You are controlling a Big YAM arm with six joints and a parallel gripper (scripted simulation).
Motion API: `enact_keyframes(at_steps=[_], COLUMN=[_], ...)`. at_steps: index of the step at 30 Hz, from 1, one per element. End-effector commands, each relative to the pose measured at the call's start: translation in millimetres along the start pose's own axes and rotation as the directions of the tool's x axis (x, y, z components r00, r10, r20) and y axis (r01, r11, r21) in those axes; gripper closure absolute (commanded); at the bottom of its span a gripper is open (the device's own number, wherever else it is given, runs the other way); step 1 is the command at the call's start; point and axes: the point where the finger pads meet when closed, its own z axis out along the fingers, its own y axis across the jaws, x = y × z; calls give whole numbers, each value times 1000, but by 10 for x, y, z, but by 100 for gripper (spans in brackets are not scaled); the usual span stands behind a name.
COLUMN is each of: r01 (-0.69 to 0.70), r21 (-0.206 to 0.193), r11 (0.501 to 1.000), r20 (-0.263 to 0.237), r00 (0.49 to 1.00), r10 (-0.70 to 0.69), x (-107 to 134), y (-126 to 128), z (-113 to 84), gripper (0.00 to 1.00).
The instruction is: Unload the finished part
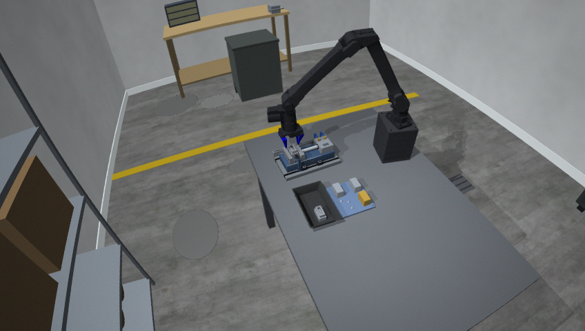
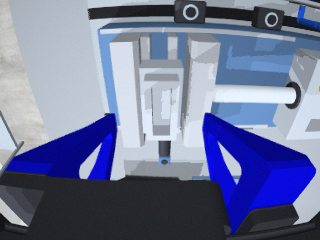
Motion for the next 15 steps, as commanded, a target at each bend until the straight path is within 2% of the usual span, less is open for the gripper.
enact_keyframes(at_steps=[1, 3, 6, 15], r01=[4, 3, 5, 4], r21=[-6, -5, -26, -8], r11=[1000, 1000, 1000, 1000], r20=[2, 2, 8, 3], r00=[1000, 1000, 1000, 1000], r10=[-4, -3, -5, -4], x=[57, 54, 41, 52], y=[48, 38, 106, 65], z=[67, 80, -12, 51], gripper=[36, 36, 36, 36])
